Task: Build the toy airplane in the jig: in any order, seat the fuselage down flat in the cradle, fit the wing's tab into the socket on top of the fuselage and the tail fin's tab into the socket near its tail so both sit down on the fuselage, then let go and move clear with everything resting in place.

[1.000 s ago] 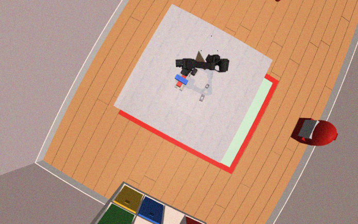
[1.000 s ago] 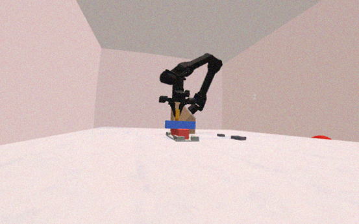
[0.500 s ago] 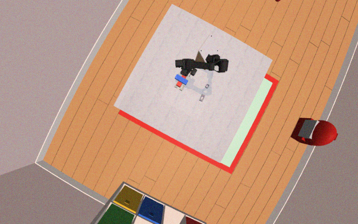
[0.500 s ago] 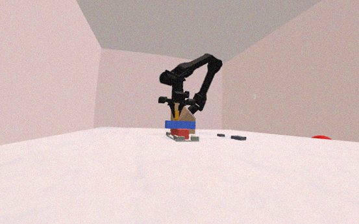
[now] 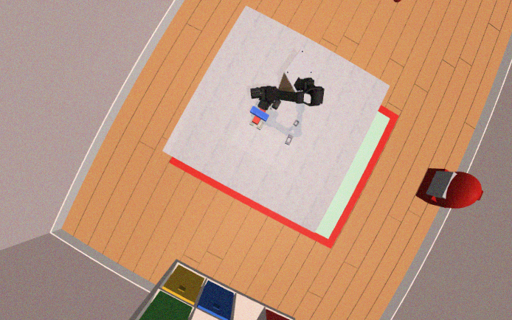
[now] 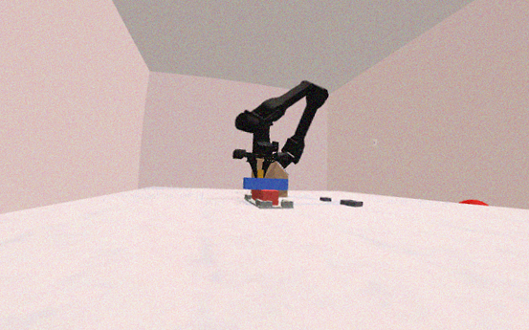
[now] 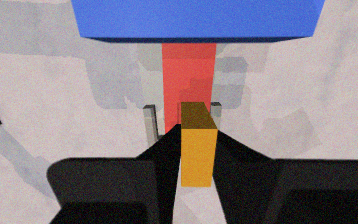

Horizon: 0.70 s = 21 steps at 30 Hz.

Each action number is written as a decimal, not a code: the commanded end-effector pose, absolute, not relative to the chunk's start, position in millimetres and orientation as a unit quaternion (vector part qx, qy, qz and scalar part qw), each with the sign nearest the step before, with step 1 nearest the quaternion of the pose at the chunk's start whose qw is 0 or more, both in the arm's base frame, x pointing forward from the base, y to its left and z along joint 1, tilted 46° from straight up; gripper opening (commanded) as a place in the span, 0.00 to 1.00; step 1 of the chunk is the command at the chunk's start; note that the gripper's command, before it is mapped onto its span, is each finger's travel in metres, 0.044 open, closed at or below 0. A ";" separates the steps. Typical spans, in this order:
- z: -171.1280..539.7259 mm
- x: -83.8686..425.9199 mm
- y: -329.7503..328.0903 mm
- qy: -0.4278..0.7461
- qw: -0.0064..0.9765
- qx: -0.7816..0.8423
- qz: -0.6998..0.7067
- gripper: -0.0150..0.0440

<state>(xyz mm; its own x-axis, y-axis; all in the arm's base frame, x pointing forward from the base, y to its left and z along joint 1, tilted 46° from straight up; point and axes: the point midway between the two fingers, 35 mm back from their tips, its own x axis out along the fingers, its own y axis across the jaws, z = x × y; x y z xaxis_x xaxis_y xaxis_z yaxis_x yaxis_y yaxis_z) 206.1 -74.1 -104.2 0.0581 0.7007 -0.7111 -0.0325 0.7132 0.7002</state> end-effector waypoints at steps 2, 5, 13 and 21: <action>-109.2 204.8 -67.0 0.631 0.675 0.270 0.270 0.36; -110.7 204.8 -65.3 0.631 0.675 0.270 0.270 0.36; -110.7 204.9 -65.4 0.631 0.675 0.270 0.270 0.36; -110.6 204.7 -65.8 0.631 0.676 0.267 0.272 0.26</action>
<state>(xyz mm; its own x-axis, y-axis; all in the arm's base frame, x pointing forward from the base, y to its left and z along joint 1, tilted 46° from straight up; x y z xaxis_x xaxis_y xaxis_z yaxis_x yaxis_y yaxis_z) 204.7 -65.7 -110.6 0.0553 0.7045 -0.7075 -0.0298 0.7095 0.7041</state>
